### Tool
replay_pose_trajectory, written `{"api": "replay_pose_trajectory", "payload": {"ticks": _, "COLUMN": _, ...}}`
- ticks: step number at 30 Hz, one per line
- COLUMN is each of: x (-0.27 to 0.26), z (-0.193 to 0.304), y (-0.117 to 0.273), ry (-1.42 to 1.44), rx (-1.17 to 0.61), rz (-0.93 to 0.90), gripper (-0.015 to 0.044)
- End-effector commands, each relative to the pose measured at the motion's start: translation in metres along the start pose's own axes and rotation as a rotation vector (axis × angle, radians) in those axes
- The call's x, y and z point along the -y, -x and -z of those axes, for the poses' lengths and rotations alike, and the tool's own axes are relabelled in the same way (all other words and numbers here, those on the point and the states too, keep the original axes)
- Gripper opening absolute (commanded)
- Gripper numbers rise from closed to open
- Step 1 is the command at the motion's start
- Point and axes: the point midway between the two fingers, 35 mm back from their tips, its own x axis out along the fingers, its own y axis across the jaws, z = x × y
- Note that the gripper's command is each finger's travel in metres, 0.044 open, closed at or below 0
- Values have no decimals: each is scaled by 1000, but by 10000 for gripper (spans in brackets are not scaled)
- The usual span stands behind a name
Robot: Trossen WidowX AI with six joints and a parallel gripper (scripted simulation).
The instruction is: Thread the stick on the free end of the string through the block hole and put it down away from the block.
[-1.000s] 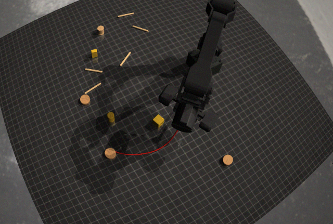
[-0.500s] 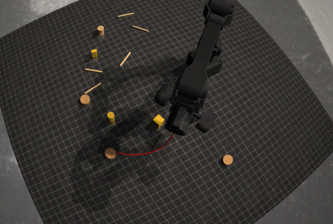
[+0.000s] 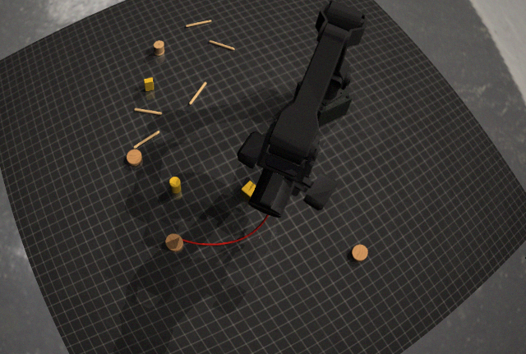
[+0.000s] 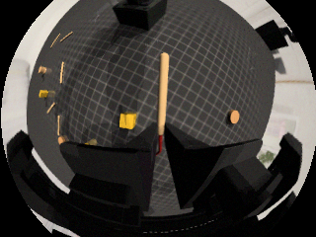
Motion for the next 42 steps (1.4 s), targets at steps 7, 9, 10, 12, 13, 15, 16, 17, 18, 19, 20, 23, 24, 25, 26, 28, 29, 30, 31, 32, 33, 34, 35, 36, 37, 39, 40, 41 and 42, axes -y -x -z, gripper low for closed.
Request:
{"api": "replay_pose_trajectory", "payload": {"ticks": 7, "x": -5, "z": 4, "y": 11, "ry": 5, "rx": 44, "rz": 8, "gripper": 0}}
{"api": "replay_pose_trajectory", "payload": {"ticks": 9, "x": -6, "z": 4, "y": 13, "ry": 5, "rx": 52, "rz": 9, "gripper": 0}}
{"api": "replay_pose_trajectory", "payload": {"ticks": 10, "x": -7, "z": 5, "y": 15, "ry": 5, "rx": 56, "rz": 9, "gripper": 0}}
{"api": "replay_pose_trajectory", "payload": {"ticks": 12, "x": -8, "z": 5, "y": 17, "ry": 5, "rx": 64, "rz": 10, "gripper": 0}}
{"api": "replay_pose_trajectory", "payload": {"ticks": 13, "x": -9, "z": 5, "y": 18, "ry": 5, "rx": 68, "rz": 11, "gripper": 0}}
{"api": "replay_pose_trajectory", "payload": {"ticks": 15, "x": -10, "z": 6, "y": 20, "ry": 5, "rx": 76, "rz": 12, "gripper": 0}}
{"api": "replay_pose_trajectory", "payload": {"ticks": 16, "x": -10, "z": 6, "y": 21, "ry": 5, "rx": 79, "rz": 13, "gripper": 0}}
{"api": "replay_pose_trajectory", "payload": {"ticks": 17, "x": -11, "z": 6, "y": 22, "ry": 5, "rx": 81, "rz": 13, "gripper": 0}}
{"api": "replay_pose_trajectory", "payload": {"ticks": 18, "x": -11, "z": 6, "y": 22, "ry": 5, "rx": 82, "rz": 13, "gripper": 0}}
{"api": "replay_pose_trajectory", "payload": {"ticks": 19, "x": -11, "z": 6, "y": 22, "ry": 3, "rx": 82, "rz": 14, "gripper": 0}}
{"api": "replay_pose_trajectory", "payload": {"ticks": 20, "x": -12, "z": 6, "y": 22, "ry": -3, "rx": 82, "rz": 15, "gripper": 0}}
{"api": "replay_pose_trajectory", "payload": {"ticks": 23, "x": -18, "z": 4, "y": 22, "ry": -40, "rx": 81, "rz": 25, "gripper": 0}}
{"api": "replay_pose_trajectory", "payload": {"ticks": 24, "x": -20, "z": 4, "y": 21, "ry": -53, "rx": 81, "rz": 28, "gripper": 0}}
{"api": "replay_pose_trajectory", "payload": {"ticks": 25, "x": -22, "z": 3, "y": 21, "ry": -66, "rx": 81, "rz": 32, "gripper": 0}}
{"api": "replay_pose_trajectory", "payload": {"ticks": 26, "x": -24, "z": 2, "y": 21, "ry": -79, "rx": 81, "rz": 35, "gripper": 0}}
{"api": "replay_pose_trajectory", "payload": {"ticks": 28, "x": -28, "z": 1, "y": 21, "ry": -105, "rx": 81, "rz": 42, "gripper": 0}}
{"api": "replay_pose_trajectory", "payload": {"ticks": 29, "x": -30, "z": 0, "y": 21, "ry": -118, "rx": 81, "rz": 45, "gripper": 0}}
{"api": "replay_pose_trajectory", "payload": {"ticks": 30, "x": -32, "z": -1, "y": 20, "ry": -132, "rx": 82, "rz": 49, "gripper": 0}}
{"api": "replay_pose_trajectory", "payload": {"ticks": 31, "x": -33, "z": -1, "y": 20, "ry": -145, "rx": 82, "rz": 52, "gripper": 0}}
{"api": "replay_pose_trajectory", "payload": {"ticks": 32, "x": -35, "z": -2, "y": 20, "ry": -159, "rx": 82, "rz": 56, "gripper": 0}}
{"api": "replay_pose_trajectory", "payload": {"ticks": 33, "x": -37, "z": -3, "y": 20, "ry": -173, "rx": 82, "rz": 60, "gripper": 0}}
{"api": "replay_pose_trajectory", "payload": {"ticks": 34, "x": -39, "z": -4, "y": 20, "ry": -186, "rx": 82, "rz": 63, "gripper": 0}}
{"api": "replay_pose_trajectory", "payload": {"ticks": 35, "x": -41, "z": -4, "y": 19, "ry": -200, "rx": 82, "rz": 67, "gripper": 0}}
{"api": "replay_pose_trajectory", "payload": {"ticks": 36, "x": -43, "z": -5, "y": 19, "ry": -213, "rx": 82, "rz": 70, "gripper": 0}}
{"api": "replay_pose_trajectory", "payload": {"ticks": 37, "x": -45, "z": -6, "y": 19, "ry": -227, "rx": 82, "rz": 74, "gripper": 0}}
{"api": "replay_pose_trajectory", "payload": {"ticks": 39, "x": -49, "z": -8, "y": 18, "ry": -254, "rx": 82, "rz": 81, "gripper": 0}}
{"api": "replay_pose_trajectory", "payload": {"ticks": 40, "x": -51, "z": -9, "y": 18, "ry": -268, "rx": 82, "rz": 84, "gripper": 0}}
{"api": "replay_pose_trajectory", "payload": {"ticks": 41, "x": -53, "z": -9, "y": 18, "ry": -281, "rx": 83, "rz": 88, "gripper": 0}}
{"api": "replay_pose_trajectory", "payload": {"ticks": 42, "x": -54, "z": -10, "y": 18, "ry": -295, "rx": 83, "rz": 91, "gripper": 0}}
